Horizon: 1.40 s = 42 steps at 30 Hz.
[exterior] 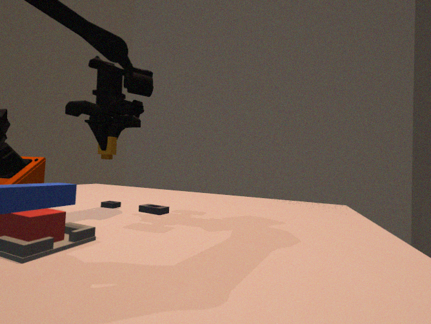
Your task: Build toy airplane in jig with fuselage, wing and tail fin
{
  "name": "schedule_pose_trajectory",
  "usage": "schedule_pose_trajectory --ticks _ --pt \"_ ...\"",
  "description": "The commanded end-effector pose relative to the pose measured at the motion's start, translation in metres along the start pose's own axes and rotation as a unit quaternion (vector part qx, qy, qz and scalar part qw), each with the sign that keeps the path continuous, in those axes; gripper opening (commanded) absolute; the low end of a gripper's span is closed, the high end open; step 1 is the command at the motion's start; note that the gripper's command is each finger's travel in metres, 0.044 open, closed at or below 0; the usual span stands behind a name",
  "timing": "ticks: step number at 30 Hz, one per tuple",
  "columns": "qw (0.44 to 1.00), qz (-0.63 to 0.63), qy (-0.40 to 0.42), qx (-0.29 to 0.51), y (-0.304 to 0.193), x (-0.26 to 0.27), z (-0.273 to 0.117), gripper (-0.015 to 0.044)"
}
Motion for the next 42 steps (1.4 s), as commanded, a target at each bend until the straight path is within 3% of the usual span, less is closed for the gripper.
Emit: schedule_pose_trajectory --ticks 1,42 --pt "1.000 0.002 0.004 -0.005 0.003 -0.017 -0.001 0.0000" --pt "1.000 0.025 0.004 -0.009 0.002 -0.145 0.021 0.0000"
Point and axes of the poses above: the point midway between the two fingers, 35 mm back from their tips, its own z axis out along the fingers, its own x axis across the jaws, y = z × x, the point moved 10 cm from there along -z, back along the fingers, and after that the axes turned 1 degree about -z, right-handed, at the moved point
